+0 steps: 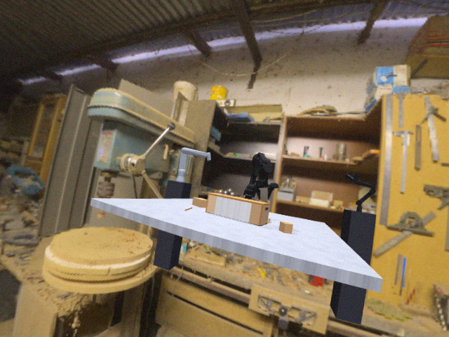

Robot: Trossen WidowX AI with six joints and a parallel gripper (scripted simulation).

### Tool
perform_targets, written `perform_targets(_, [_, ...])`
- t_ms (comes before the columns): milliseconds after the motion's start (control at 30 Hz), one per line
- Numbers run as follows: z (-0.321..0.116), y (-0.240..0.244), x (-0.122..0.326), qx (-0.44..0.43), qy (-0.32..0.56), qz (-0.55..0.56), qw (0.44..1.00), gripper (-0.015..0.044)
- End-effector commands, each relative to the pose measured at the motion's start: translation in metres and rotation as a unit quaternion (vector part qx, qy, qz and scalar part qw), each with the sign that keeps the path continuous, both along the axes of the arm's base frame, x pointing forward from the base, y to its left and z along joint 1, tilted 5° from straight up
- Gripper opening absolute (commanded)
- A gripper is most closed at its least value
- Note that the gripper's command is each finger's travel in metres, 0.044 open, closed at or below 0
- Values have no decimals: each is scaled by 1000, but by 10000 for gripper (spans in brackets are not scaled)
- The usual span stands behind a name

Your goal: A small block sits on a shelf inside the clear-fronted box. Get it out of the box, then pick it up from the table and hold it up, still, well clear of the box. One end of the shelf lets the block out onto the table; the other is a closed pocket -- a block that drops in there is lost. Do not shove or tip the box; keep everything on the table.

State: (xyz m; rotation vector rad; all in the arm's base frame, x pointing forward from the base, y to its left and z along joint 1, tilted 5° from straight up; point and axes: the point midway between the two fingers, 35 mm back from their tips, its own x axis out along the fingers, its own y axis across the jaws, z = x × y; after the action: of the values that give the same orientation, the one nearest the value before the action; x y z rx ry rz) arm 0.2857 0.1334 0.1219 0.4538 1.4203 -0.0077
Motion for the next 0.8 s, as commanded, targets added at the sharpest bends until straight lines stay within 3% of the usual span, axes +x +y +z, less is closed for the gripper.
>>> perform_targets(0, [5,13,-5,-138,-128,427,884,285])
perform_targets(333, [7,21,-10,-208,-167,641,720,285])
perform_targets(767, [11,31,-15,-274,-178,844,424,285])
